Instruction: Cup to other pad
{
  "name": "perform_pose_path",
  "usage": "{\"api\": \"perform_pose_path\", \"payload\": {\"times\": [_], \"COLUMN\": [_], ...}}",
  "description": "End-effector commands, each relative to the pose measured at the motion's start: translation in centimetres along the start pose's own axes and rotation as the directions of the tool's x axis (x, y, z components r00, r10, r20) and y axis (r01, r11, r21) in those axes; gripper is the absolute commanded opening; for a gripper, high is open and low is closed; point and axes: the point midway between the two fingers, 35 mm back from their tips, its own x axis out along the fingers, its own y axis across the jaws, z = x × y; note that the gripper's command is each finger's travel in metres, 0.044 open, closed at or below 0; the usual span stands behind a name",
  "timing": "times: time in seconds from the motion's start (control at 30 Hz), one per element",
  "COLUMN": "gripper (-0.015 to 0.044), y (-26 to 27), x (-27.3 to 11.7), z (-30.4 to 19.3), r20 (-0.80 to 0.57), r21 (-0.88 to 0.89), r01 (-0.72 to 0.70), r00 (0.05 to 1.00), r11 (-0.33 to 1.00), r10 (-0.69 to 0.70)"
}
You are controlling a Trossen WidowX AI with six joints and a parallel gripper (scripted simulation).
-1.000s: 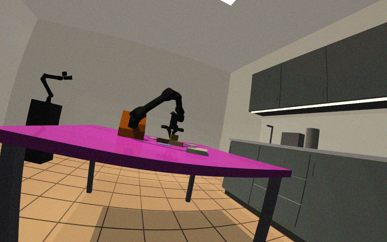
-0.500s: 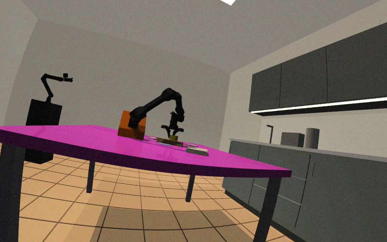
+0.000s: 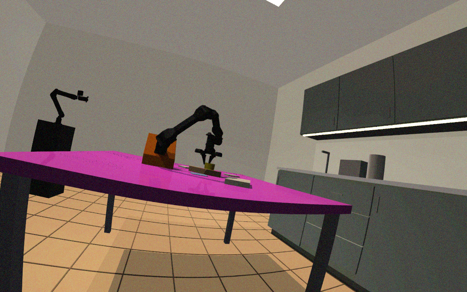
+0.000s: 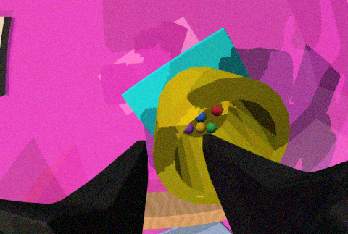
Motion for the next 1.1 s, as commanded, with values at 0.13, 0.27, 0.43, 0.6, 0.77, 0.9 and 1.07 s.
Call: {"api": "perform_pose_path", "payload": {"times": [0.13, 0.27, 0.43, 0.6, 0.77, 0.9, 1.07], "gripper": [0.0147, 0.0147, 0.0147, 0.0147, 0.0225, 0.033, 0.044], "y": [0.0, 0.0, 0.0, 0.0, 0.0, 0.0, 0.0], "x": [-1.3, -1.9, -2.7, -3.4, -3.2, -3.2, -3.7], "z": [0.1, 0.1, 0.1, 0.1, 0.0, 0.0, 0.1], "r20": [0.002, 0.001, 0.0, -0.001, -0.003, -0.003, -0.002], "r21": [0.006, 0.005, 0.004, 0.003, -0.005, -0.005, -0.004], "r01": [-0.005, -0.005, -0.004, -0.004, 0.001, 0.001, 0.001], "r00": [1.0, 1.0, 1.0, 1.0, 1.0, 1.0, 1.0], "r11": [1.0, 1.0, 1.0, 1.0, 1.0, 1.0, 1.0], "r10": [0.005, 0.005, 0.004, 0.004, -0.001, -0.001, -0.001]}}
